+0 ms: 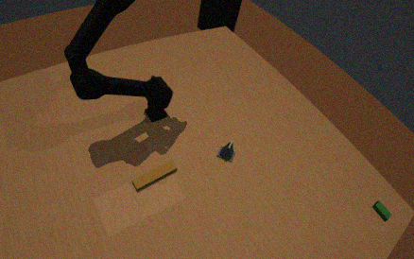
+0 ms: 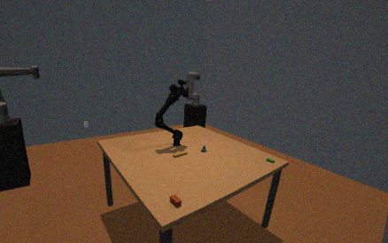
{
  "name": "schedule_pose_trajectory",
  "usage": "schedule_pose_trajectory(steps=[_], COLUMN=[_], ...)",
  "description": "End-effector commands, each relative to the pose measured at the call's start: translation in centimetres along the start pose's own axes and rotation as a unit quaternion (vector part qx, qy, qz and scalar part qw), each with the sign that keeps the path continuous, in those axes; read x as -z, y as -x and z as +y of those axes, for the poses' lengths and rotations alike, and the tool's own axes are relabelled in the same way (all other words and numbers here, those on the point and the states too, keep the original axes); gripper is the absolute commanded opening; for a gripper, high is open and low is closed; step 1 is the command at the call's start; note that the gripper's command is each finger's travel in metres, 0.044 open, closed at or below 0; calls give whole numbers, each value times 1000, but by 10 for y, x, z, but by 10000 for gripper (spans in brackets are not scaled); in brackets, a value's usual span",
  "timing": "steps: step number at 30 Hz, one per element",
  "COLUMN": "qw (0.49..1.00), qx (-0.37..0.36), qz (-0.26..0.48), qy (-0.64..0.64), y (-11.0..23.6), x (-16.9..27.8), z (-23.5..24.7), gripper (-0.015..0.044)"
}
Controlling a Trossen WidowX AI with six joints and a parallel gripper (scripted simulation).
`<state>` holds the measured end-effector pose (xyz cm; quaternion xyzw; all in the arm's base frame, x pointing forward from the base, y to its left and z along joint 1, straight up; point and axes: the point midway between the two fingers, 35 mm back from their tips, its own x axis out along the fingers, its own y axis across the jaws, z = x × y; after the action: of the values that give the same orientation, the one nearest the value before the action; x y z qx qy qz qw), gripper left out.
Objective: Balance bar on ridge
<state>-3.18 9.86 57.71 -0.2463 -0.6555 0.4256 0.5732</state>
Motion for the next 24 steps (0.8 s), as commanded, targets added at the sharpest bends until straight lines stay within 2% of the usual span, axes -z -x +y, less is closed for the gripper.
schedule_pose_trajectory(steps=[1,15,24], qw=[998,969,934], qx=[-35,-104,-114], qz=[40,179,277], qy=[-33,-138,-196], y=[-12,-27,-23], x=[15,71,114], z=[23,82,109], gripper=[315,315,315])
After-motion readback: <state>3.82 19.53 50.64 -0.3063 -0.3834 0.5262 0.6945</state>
